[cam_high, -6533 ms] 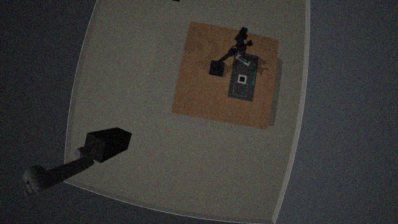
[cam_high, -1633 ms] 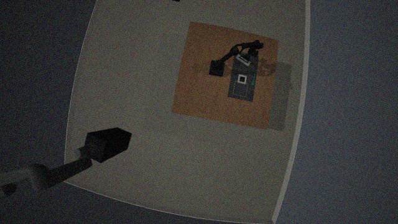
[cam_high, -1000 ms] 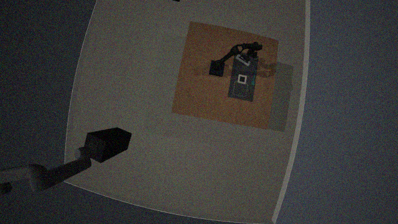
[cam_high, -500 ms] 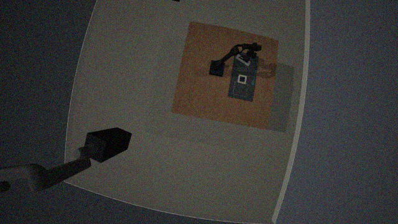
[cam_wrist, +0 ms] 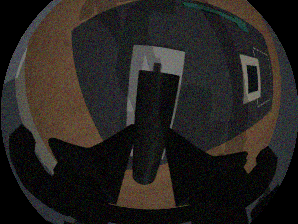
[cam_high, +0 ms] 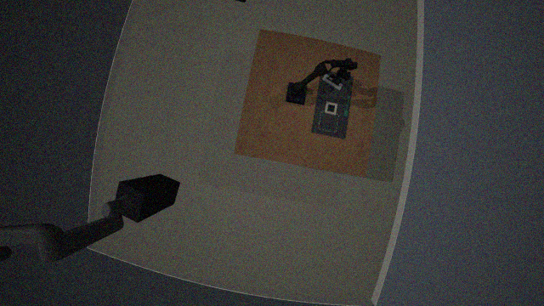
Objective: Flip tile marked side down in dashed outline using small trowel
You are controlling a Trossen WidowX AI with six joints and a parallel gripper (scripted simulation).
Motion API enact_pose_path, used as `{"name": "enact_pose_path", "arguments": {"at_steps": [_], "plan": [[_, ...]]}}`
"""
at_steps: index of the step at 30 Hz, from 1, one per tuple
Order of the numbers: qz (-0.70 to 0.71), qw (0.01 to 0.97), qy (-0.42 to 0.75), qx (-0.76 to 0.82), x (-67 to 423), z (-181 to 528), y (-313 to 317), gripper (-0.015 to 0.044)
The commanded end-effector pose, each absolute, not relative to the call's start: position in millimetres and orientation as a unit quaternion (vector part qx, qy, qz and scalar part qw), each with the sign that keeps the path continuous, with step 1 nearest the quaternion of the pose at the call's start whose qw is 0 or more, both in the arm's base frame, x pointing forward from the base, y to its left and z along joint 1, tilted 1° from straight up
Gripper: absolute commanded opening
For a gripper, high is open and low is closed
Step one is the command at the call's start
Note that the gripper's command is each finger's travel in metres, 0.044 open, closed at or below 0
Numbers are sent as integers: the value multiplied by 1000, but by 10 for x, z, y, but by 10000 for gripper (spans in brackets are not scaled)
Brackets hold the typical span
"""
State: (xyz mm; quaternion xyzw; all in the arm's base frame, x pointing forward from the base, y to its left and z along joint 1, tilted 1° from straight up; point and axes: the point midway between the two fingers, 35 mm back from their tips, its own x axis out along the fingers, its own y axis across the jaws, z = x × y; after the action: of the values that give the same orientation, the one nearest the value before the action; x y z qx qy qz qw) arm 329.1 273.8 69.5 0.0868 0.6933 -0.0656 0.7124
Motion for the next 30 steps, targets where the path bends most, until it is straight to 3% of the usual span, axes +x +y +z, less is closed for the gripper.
{"name": "enact_pose_path", "arguments": {"at_steps": [1, 7, 30], "plan": [[-63, 712, 693, 91, 3293, 691, 2765, 130], [-56, 713, 694, 84, 3293, 691, 2765, 130], [181, 700, 672, -160, 3293, 692, 2766, 130]]}}
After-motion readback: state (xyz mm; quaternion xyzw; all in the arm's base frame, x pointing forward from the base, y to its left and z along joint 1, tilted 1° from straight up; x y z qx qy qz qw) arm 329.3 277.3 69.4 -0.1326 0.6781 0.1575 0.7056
